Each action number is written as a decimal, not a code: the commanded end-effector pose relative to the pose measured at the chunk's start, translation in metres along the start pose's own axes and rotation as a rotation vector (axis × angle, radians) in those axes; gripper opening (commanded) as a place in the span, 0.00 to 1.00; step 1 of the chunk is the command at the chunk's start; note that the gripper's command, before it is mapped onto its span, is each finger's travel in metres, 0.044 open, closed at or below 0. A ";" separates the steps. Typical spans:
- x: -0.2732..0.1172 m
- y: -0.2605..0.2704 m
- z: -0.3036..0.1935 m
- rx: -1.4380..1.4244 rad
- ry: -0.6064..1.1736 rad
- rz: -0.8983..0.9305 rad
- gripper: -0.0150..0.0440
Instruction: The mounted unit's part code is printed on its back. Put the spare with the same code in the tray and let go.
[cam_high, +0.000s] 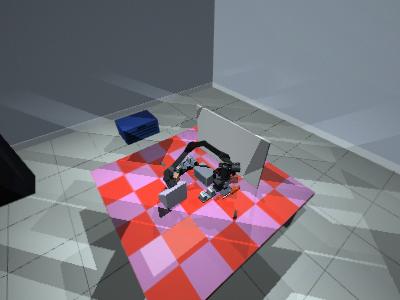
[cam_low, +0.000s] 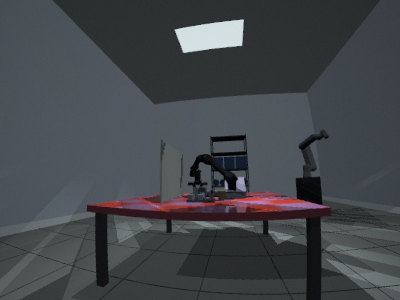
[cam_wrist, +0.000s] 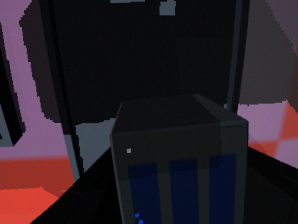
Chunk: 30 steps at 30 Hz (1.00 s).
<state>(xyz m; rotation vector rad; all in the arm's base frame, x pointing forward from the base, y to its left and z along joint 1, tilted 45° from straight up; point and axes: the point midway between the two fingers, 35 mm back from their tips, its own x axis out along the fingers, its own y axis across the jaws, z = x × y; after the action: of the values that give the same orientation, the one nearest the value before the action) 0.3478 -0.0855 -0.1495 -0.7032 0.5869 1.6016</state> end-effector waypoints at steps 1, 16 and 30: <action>0.005 0.001 0.002 0.006 -0.007 0.000 0.25; 0.017 0.004 0.003 0.005 -0.009 0.001 0.25; 0.015 0.002 0.002 0.000 -0.002 0.001 0.74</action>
<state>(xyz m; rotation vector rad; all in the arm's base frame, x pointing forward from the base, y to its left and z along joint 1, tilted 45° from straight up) 0.3436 -0.0738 -0.1596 -0.7008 0.5858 1.6030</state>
